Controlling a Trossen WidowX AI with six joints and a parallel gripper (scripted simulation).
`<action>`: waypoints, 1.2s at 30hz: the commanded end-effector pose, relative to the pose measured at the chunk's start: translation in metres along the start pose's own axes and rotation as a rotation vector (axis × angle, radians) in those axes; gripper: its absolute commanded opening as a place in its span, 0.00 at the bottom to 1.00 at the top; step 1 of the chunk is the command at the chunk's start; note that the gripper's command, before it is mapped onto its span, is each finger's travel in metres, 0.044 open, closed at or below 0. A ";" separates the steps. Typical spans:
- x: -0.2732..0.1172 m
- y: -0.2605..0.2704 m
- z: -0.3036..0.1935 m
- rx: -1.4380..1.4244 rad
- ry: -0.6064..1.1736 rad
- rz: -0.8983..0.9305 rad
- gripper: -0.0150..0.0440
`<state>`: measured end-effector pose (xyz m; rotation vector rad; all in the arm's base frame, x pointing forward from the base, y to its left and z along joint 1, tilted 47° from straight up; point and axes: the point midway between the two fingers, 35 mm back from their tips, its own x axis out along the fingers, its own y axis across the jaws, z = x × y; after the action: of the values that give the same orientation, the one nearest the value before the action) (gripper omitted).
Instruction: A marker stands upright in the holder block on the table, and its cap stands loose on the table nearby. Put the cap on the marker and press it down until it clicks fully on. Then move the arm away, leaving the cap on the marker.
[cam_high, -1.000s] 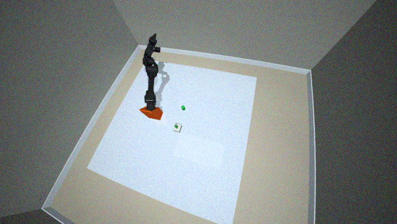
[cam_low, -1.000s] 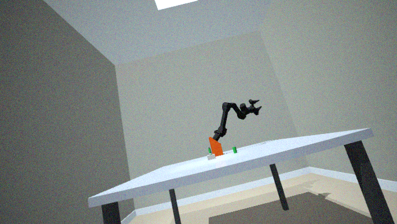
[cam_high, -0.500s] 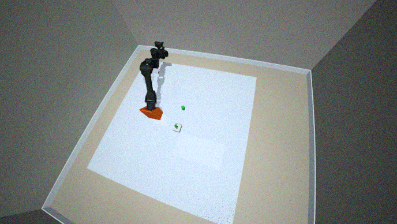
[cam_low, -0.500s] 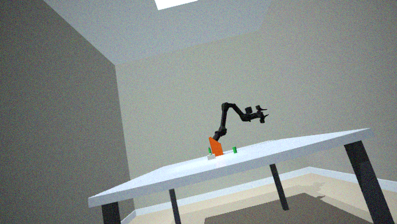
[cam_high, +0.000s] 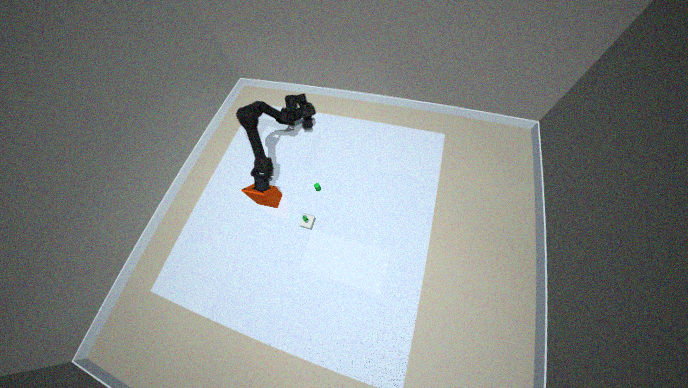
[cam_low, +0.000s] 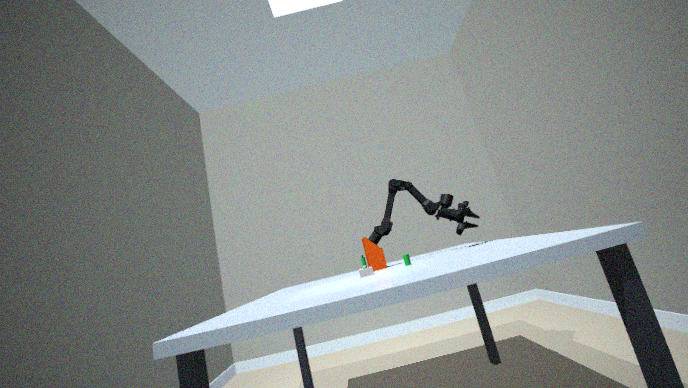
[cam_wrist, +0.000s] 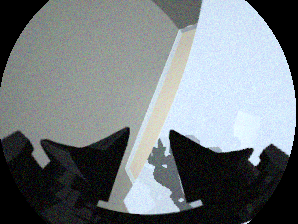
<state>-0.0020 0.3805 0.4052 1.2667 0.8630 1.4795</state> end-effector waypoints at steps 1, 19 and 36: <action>0.001 -0.051 0.029 -0.063 -0.013 -0.172 0.67; -0.159 -0.261 0.171 0.205 -0.102 -1.028 0.67; -0.337 -0.274 0.170 1.189 -0.297 -1.095 0.67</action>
<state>0.2236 0.1279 0.0837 1.2525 1.8751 -0.1812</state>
